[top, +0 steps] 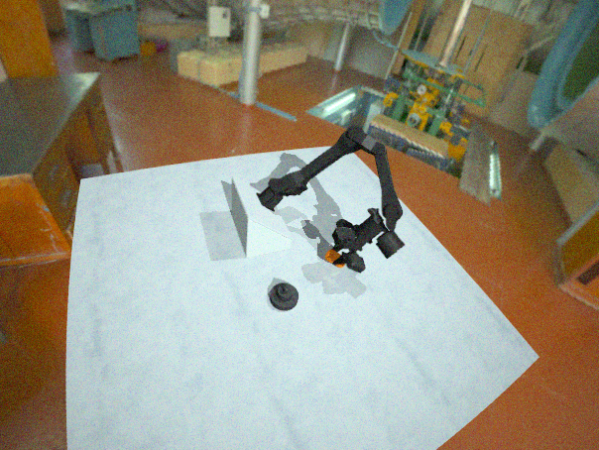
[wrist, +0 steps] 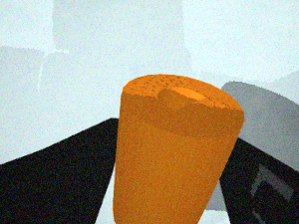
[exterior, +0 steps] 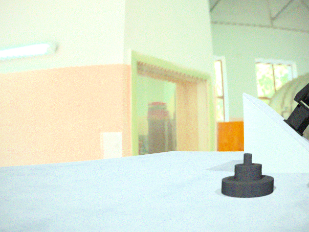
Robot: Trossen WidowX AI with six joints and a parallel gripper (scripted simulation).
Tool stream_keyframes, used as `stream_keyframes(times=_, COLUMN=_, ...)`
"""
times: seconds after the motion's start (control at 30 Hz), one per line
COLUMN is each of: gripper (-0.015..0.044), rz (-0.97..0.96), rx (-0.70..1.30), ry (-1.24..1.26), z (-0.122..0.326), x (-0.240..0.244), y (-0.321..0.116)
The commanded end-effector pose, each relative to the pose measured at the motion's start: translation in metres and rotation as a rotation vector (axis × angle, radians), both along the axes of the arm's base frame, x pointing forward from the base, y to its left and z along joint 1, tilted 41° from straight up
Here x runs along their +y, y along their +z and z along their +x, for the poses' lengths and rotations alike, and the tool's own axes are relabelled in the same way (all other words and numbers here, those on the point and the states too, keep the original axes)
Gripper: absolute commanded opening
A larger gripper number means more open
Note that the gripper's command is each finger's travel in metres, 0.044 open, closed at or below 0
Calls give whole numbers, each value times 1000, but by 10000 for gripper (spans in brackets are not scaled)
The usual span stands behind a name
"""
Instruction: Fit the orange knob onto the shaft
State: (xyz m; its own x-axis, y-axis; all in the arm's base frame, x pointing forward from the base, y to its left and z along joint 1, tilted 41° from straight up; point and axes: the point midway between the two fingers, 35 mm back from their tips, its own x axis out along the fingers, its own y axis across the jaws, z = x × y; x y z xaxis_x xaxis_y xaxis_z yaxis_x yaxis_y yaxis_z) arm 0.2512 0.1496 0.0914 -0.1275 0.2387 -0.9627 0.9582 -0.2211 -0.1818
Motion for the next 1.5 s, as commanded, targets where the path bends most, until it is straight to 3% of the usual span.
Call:
stream_keyframes(times=0.0, gripper=179, rz=-57, rx=8, ry=5, z=4, x=2, y=3)
stream_keyframes(times=1.0, gripper=179, rz=-469, rx=108, ry=84, z=11, x=25, y=18)
stream_keyframes(times=1.47, gripper=179, rz=-465, rx=104, ry=84, z=12, x=28, y=21)
